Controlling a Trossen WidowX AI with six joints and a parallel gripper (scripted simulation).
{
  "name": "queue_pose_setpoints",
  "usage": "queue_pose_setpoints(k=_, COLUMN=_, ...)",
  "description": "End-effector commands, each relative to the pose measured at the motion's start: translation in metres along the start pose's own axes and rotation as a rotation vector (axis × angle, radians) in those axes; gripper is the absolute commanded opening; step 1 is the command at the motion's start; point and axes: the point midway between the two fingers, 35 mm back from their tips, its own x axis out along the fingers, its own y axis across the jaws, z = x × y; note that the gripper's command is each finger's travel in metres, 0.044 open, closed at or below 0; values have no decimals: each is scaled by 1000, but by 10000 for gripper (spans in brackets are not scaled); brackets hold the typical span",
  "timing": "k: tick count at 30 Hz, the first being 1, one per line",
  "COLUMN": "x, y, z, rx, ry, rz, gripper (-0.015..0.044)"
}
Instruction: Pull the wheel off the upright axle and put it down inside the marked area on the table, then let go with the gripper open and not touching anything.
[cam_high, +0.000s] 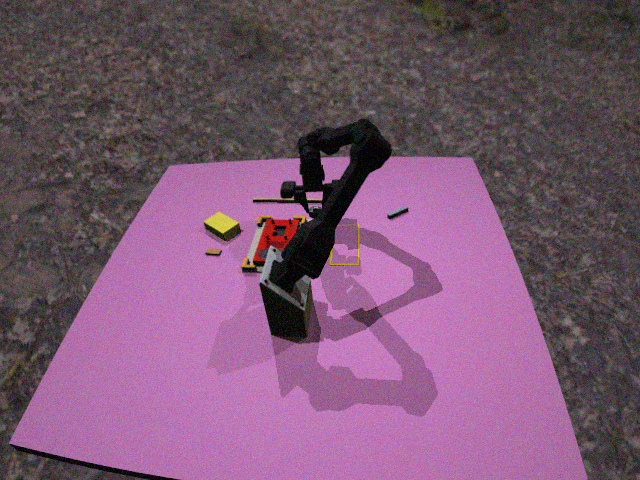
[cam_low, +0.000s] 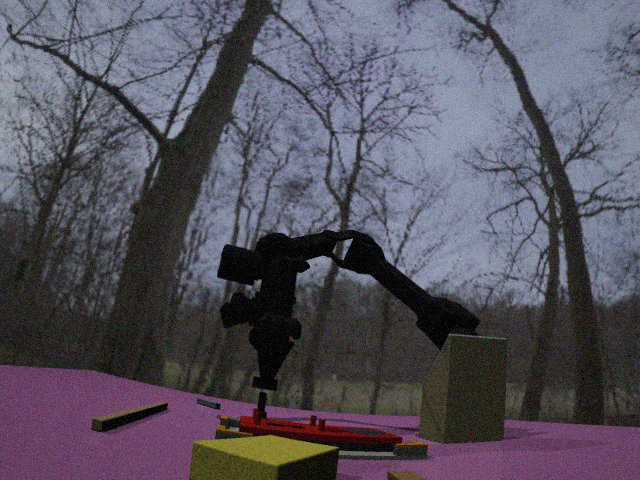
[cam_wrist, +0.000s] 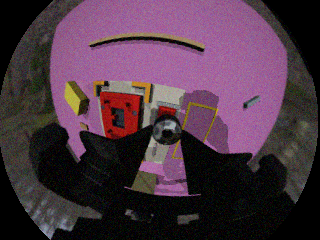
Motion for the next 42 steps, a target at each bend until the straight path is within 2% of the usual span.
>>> queue_pose_setpoints(k=1, x=-12, y=0, z=1, rx=7, ry=-5, rz=6, gripper=0)
queue_pose_setpoints(k=7, x=-33, y=1, z=-1, rx=6, ry=-5, rz=6, gripper=0)
queue_pose_setpoints(k=8, x=-24, y=1, z=-1, rx=-3, ry=-2, rz=1, gripper=0)
queue_pose_setpoints(k=42, x=-32, y=-88, z=-58, rx=4, ry=-2, rz=1, gripper=0)
